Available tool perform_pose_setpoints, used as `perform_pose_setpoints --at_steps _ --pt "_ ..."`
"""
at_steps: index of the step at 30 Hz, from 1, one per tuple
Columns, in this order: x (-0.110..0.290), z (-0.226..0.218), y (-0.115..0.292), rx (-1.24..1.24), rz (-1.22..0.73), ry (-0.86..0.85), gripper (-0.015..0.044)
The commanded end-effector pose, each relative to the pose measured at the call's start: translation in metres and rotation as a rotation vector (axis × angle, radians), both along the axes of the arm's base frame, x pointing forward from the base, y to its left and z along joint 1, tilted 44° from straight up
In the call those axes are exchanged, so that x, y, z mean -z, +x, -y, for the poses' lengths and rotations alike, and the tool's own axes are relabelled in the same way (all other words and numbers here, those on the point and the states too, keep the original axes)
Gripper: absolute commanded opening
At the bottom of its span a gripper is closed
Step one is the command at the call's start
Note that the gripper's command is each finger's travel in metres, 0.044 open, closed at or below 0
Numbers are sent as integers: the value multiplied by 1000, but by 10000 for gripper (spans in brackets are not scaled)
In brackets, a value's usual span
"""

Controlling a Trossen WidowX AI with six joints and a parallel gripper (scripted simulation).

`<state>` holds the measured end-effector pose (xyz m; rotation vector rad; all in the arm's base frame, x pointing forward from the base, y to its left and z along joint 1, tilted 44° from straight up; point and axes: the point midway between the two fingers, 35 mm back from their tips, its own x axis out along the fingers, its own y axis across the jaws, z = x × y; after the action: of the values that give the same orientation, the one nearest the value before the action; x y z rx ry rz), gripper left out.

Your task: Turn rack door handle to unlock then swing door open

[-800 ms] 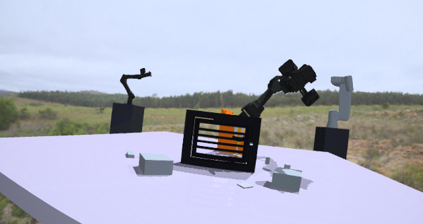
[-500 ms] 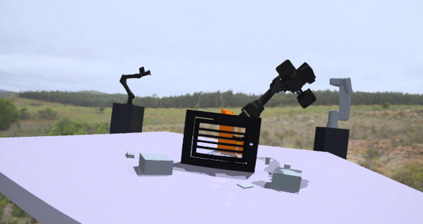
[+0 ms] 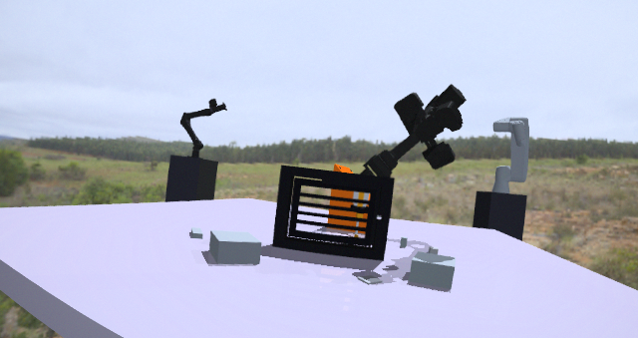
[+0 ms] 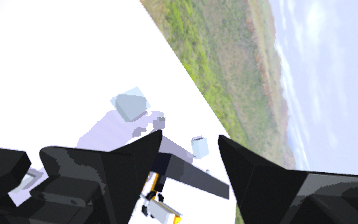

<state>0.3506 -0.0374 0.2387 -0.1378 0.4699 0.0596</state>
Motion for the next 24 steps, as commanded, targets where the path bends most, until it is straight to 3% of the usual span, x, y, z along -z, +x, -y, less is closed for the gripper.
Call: perform_pose_setpoints --at_steps 1,24 --pt "23 8 2 -32 -129 13 292" --pt "108 40 -27 -175 -663 312 292"
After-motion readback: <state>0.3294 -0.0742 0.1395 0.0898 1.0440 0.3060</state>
